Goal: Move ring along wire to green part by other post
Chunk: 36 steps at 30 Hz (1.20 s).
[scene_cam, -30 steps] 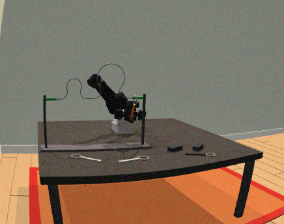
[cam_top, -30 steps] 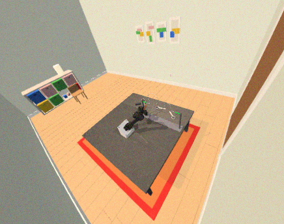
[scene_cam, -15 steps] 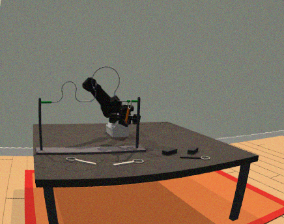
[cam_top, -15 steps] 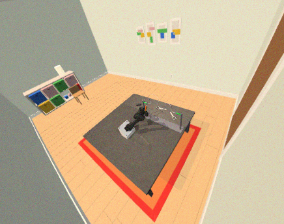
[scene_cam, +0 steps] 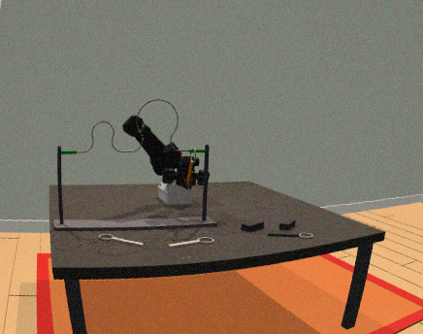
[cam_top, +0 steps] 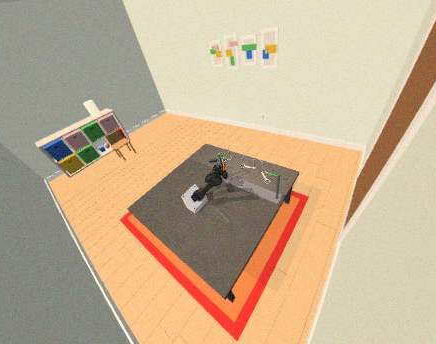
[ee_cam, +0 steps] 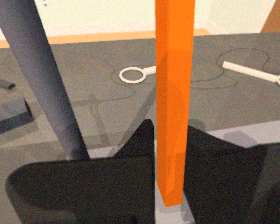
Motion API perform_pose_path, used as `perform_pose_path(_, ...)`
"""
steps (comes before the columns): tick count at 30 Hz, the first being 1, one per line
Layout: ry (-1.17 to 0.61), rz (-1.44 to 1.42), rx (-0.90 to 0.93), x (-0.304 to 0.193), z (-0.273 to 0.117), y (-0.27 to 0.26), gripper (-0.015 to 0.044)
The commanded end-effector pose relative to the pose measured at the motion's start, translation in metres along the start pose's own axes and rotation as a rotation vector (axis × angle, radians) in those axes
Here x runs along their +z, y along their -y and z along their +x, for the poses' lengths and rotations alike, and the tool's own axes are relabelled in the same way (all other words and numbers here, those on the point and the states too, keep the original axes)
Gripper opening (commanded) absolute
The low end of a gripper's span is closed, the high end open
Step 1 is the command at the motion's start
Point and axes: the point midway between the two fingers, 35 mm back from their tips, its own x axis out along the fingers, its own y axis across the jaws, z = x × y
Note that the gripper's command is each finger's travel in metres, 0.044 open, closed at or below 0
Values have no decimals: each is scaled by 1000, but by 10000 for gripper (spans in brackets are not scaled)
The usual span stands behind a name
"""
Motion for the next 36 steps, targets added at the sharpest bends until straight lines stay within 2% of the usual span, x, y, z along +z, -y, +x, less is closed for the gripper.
perform_pose_path(1, 0, 0, 0, 0, -1, 0, 139)
perform_pose_path(2, 0, 0, 0, 0, -2, 0, 160)
perform_pose_path(15, -1, -3, 4, 0, -49, -1, 160)
perform_pose_path(36, -1, -3, 4, 0, -50, -1, 160)
